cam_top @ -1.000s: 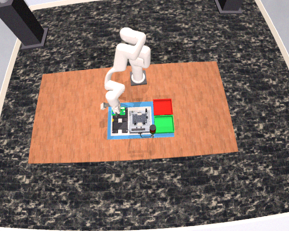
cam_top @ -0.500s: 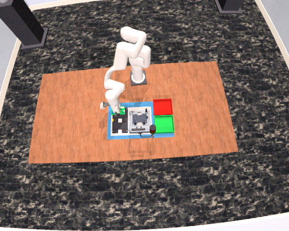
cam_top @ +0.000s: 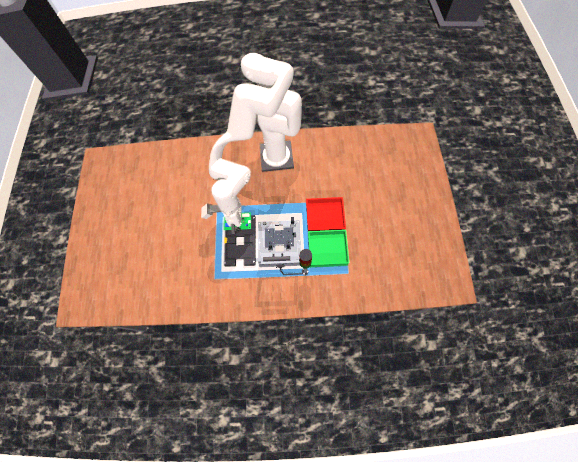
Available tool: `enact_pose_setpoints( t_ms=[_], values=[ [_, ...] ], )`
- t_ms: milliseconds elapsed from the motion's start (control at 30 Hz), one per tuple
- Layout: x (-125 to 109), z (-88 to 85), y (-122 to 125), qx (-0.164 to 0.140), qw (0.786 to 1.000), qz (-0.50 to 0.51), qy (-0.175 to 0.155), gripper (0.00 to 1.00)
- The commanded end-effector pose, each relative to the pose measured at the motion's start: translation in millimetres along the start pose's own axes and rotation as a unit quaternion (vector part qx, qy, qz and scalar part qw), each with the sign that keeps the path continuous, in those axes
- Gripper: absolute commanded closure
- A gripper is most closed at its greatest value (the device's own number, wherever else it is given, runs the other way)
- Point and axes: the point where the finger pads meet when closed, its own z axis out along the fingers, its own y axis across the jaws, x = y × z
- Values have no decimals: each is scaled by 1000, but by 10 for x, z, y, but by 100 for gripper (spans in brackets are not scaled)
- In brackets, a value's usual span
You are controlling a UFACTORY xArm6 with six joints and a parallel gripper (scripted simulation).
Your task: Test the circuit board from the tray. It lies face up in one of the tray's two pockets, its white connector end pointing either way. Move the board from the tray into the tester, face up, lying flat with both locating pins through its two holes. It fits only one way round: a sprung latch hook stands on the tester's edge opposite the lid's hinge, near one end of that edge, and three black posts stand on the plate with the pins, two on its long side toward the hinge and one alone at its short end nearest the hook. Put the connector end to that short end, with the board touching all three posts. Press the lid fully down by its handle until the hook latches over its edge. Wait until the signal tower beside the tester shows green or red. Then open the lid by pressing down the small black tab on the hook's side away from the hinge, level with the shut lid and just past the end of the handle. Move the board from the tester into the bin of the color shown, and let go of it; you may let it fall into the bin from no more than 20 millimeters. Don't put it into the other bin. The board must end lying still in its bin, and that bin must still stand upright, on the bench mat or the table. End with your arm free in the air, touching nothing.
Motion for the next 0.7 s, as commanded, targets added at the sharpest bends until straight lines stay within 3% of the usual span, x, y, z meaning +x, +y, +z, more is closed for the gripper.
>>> enact_pose_setpoints(
  t_ms=[0, 433, 500, 667],
  values=[
    [-47, -18, -31, 2, 1000, 0, 1, 21],
    [-600, -60, -220, 2, 1000, 0, 1, 21],
    [-600, -60, -220, 2, 1000, 0, 1, 21],
    [-888, -81, -319, 2, 1000, 0, 1, 21]
  ],
)
